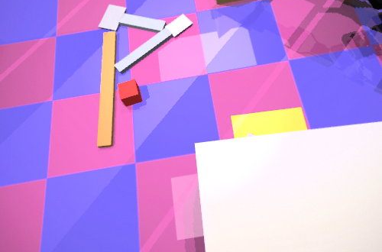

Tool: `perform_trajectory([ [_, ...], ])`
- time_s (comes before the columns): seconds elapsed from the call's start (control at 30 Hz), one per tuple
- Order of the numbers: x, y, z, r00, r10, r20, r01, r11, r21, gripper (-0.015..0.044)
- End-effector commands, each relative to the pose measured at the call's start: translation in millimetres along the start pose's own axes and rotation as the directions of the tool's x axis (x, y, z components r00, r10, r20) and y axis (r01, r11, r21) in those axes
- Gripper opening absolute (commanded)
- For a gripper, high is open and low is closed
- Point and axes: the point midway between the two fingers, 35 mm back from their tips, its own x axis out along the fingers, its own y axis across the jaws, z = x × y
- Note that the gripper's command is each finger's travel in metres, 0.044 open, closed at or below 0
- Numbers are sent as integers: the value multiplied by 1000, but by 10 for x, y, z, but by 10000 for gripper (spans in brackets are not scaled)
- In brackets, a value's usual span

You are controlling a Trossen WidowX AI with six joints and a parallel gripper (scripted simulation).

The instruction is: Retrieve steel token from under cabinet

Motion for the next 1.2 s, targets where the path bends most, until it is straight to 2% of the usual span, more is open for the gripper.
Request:
perform_trajectory([
  [0.0,-10,38,-2,1000,12,5,-12,998,-61,0],
  [1.17,-9,25,-7,1000,12,5,-10,944,-329,0],
])
